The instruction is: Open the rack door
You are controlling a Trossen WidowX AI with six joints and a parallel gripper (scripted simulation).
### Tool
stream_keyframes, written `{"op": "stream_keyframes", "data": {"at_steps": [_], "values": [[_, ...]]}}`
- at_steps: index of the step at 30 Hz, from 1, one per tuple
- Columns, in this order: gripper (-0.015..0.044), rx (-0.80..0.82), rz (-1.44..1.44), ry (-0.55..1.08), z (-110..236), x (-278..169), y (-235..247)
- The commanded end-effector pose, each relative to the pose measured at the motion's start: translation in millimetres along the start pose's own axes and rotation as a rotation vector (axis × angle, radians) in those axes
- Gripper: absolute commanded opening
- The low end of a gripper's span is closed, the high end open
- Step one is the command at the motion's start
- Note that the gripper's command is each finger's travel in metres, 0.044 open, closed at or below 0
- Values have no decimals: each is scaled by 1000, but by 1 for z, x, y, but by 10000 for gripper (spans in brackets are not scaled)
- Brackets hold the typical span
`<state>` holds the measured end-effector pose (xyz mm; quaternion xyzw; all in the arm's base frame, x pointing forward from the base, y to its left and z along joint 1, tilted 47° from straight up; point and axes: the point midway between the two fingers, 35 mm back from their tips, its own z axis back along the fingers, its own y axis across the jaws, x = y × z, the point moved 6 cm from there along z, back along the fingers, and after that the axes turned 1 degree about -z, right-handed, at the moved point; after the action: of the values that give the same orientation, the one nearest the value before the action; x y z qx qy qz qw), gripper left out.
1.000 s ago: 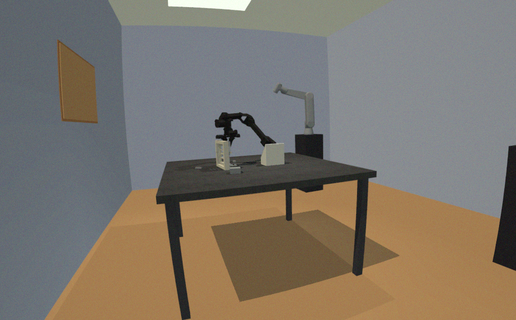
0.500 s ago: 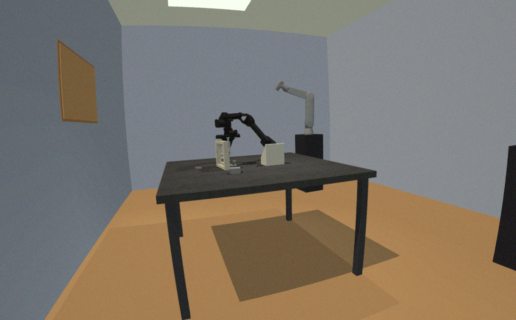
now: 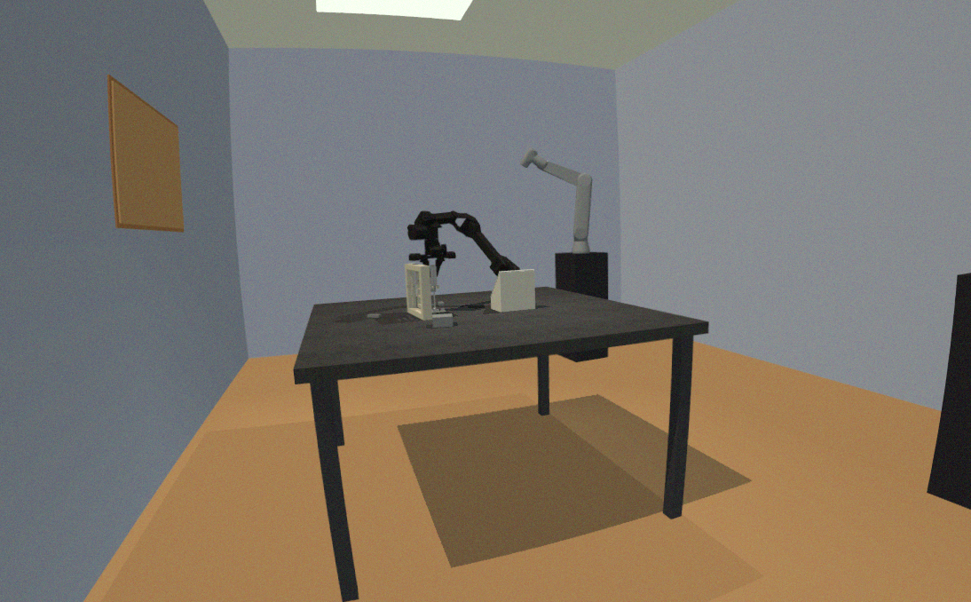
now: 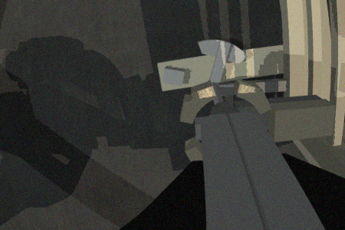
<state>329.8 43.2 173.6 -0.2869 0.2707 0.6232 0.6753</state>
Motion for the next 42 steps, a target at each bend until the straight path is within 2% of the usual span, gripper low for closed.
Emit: {"op": "stream_keyframes", "data": {"at_steps": [1,42], "values": [[26,-2,-92,-4,0,2,5],[26,2,-724,-6,0,48,72]]}}
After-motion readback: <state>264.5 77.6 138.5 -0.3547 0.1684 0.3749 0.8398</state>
